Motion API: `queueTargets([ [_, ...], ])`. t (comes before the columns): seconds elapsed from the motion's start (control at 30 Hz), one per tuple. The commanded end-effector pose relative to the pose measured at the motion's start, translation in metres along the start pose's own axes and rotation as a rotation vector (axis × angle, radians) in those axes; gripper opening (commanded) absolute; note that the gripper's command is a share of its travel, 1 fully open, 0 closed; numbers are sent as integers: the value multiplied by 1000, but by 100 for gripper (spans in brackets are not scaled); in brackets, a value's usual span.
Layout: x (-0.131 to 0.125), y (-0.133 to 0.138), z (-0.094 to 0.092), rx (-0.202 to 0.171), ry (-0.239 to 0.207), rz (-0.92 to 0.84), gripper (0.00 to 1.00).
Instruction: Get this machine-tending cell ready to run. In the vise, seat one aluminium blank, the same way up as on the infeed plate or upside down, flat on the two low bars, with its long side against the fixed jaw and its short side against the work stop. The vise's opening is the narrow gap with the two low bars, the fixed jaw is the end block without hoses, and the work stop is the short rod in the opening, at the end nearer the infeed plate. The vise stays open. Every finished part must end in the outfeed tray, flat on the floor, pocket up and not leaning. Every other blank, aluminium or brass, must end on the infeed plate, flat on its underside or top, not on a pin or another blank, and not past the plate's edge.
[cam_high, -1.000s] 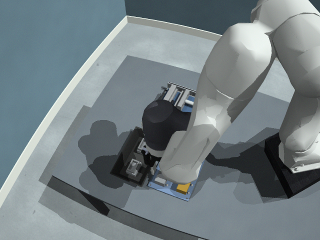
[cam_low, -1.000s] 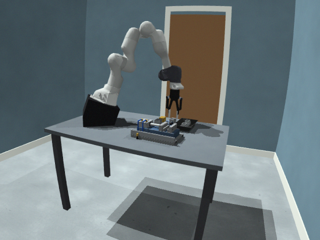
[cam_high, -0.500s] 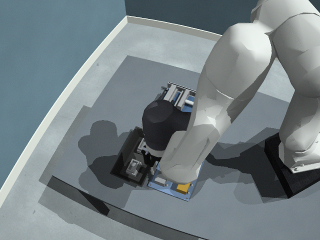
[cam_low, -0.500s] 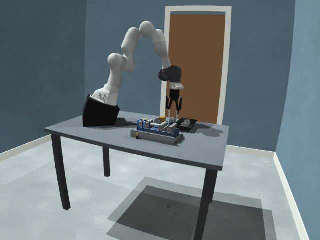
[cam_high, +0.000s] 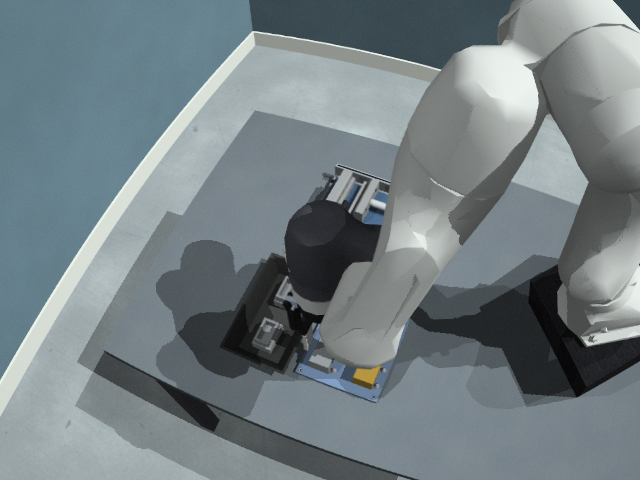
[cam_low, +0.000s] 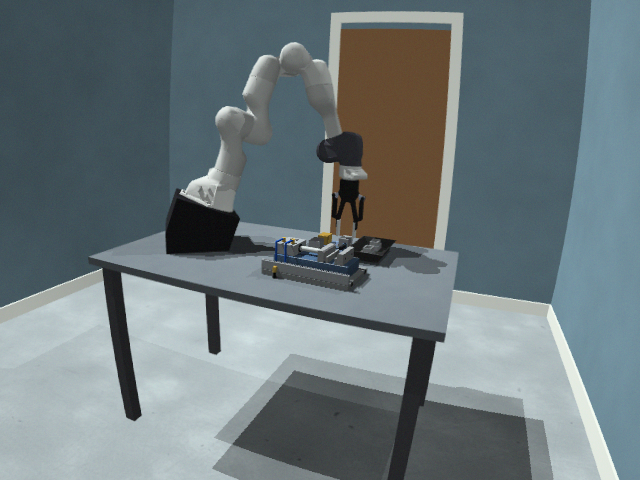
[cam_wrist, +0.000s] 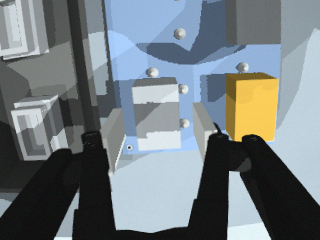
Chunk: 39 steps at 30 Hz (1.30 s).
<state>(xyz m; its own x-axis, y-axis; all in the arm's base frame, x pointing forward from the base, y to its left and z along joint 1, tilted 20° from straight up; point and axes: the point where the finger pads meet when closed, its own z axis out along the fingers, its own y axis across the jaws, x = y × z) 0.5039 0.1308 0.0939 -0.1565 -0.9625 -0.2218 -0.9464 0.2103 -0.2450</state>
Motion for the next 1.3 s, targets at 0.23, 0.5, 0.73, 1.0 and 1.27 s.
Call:
queueTargets([
  [0.23, 1, -2, 3, 6, 1, 9, 40],
  [0.5, 1, -3, 7, 6, 1, 9, 40],
  [0.73, 1, -2, 9, 6, 1, 9, 40],
  [1.0, 1, -3, 12, 6, 1, 9, 40],
  [1.27, 1, -2, 13, 6, 1, 9, 40],
])
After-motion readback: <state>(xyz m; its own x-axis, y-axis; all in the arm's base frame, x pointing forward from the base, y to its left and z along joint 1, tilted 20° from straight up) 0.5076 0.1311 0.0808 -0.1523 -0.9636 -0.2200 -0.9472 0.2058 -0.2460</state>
